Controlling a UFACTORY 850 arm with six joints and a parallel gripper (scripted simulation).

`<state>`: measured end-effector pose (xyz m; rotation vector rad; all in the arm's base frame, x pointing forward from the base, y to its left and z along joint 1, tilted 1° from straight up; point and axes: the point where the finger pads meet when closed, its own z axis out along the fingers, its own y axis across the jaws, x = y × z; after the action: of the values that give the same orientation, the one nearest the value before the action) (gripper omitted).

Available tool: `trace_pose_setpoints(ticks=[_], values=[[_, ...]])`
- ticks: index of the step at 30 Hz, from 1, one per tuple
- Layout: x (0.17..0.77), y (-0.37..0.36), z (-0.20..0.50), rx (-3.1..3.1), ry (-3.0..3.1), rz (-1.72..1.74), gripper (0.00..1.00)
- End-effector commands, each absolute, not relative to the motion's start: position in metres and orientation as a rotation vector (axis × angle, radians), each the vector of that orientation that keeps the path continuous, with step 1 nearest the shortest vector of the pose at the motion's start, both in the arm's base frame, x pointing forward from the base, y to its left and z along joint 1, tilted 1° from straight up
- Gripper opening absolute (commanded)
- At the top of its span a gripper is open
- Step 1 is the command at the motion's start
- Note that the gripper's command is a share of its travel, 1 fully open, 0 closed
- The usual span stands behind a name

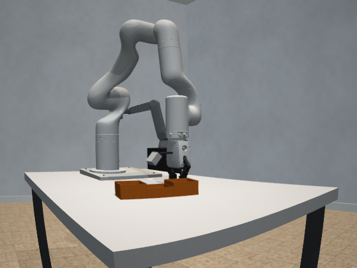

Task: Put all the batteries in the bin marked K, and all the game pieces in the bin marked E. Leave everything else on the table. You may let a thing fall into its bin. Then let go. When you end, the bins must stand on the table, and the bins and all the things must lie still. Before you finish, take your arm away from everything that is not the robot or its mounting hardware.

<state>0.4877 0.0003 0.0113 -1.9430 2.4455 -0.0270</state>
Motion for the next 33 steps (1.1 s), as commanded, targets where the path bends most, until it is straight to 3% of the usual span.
trace_pose_setpoints(ticks=[1, 9, 10, 33], values=[[0.4888, 0.0003, 0.0115, -1.942, 2.444, -0.029, 0.71], [0.4888, 0.0003, 0.0115, -1.942, 2.444, -0.029, 0.71], [0.4888, 0.0003, 0.0116, -1.942, 2.444, -0.029, 0.0], [0.4888, 0.0003, 0.0116, -1.942, 2.444, -0.029, 0.0]])
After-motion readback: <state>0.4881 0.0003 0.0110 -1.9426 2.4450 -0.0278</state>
